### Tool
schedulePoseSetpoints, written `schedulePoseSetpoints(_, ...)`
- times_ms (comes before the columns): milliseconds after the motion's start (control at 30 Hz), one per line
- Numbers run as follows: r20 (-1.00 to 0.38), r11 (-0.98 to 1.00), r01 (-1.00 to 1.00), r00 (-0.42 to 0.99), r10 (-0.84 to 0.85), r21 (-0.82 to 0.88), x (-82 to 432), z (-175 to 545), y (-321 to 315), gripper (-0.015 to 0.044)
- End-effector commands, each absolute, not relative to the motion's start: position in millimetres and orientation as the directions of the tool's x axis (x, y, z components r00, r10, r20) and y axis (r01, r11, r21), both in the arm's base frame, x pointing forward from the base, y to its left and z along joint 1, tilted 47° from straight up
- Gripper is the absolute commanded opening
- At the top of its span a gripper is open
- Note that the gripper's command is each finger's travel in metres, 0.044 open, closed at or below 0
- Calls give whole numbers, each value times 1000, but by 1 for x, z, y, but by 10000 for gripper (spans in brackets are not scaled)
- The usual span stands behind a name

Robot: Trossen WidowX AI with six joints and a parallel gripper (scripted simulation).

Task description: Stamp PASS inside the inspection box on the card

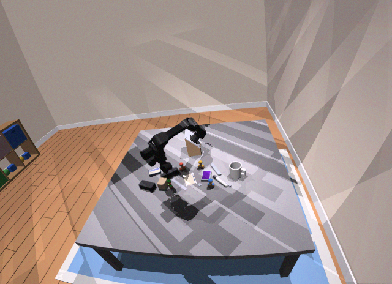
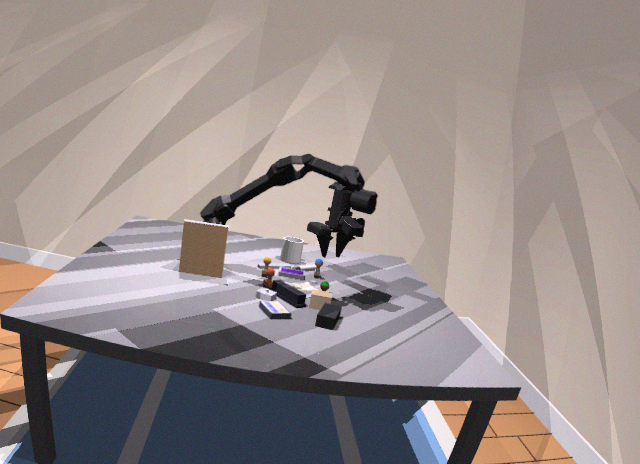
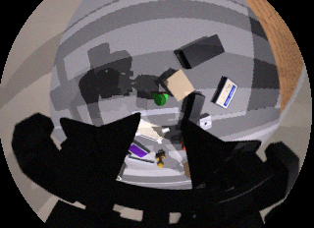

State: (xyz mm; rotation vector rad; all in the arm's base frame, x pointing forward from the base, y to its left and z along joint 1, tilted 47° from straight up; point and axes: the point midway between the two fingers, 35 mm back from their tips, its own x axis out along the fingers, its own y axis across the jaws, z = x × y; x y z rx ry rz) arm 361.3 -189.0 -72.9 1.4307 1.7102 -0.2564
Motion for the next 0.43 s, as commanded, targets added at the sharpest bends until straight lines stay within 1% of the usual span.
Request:
schedulePoseSetpoints(0,-718,325,876,36,695,358,361,-72,-191,263)
schedulePoseSetpoints(400,-715,318,878,39,698,358,361,-72,-190,263)
